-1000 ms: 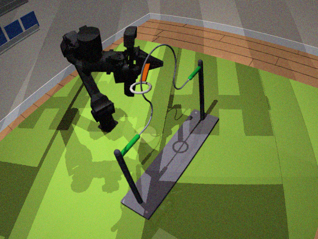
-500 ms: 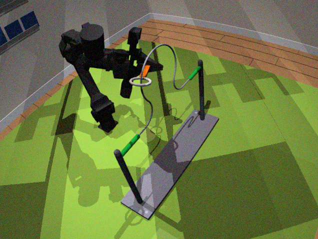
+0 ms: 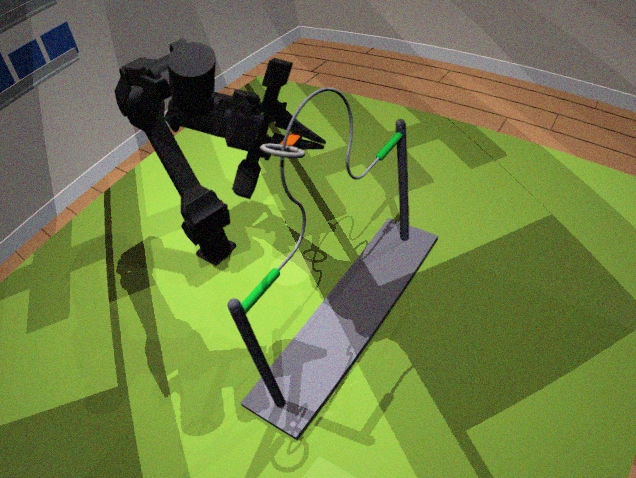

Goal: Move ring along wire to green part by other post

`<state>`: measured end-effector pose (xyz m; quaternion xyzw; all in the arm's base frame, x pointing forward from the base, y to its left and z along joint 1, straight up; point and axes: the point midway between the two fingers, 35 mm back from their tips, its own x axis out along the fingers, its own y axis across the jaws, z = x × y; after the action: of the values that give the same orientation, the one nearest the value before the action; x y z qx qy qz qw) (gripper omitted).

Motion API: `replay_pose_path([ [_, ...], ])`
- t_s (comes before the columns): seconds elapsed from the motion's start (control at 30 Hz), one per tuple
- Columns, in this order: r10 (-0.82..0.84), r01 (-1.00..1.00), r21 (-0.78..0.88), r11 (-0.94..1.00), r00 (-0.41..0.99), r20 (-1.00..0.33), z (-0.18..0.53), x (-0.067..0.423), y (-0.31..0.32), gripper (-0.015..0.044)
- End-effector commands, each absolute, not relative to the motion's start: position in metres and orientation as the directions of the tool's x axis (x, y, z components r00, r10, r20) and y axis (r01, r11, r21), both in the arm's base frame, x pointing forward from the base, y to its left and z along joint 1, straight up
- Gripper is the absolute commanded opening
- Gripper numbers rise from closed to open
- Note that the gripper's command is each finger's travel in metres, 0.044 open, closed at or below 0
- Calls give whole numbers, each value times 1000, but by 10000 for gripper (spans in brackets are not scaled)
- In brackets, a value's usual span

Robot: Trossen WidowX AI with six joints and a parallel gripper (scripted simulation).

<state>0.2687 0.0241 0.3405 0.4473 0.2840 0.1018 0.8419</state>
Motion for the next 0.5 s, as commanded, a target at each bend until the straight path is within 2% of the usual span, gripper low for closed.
replay_pose_path([
  [0.0, 406, 78, 779, 622, 819, -406, 340, 270, 23, -150],
  [0.47, 310, 78, 636, 768, 823, -475, 335, 270, 18, -150],
])
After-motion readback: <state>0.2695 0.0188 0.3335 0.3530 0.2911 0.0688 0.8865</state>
